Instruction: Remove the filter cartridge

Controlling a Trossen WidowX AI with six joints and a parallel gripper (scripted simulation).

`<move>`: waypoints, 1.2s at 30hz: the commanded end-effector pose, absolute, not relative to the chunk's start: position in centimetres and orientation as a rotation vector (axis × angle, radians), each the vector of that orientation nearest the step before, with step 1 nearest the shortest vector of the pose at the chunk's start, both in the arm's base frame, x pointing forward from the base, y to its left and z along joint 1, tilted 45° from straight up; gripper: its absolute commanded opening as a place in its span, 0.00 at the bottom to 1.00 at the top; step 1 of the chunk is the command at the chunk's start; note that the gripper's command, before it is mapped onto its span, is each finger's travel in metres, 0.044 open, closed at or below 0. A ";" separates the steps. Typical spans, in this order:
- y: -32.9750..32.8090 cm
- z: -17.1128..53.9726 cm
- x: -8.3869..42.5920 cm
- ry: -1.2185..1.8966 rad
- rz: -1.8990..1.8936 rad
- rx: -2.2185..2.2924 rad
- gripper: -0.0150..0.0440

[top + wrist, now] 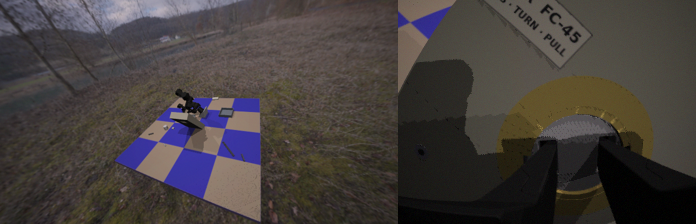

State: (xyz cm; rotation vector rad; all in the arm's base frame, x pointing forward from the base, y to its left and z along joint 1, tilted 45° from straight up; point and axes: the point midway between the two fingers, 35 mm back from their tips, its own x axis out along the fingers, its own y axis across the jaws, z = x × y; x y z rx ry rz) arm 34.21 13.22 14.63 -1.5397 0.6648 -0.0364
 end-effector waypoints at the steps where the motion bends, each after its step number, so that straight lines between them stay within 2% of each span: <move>1: 11.8 13.8 36.4 0.704 -0.042 -1.492 0.25; 5: 11.8 13.8 36.4 0.704 -0.042 -1.492 0.25; 6: 13.3 14.6 34.2 0.665 -0.036 -1.539 0.25; 26: 16.3 17.5 28.5 0.709 -0.037 -1.493 0.25; 36: 15.4 16.6 27.5 0.709 -0.038 -1.492 0.25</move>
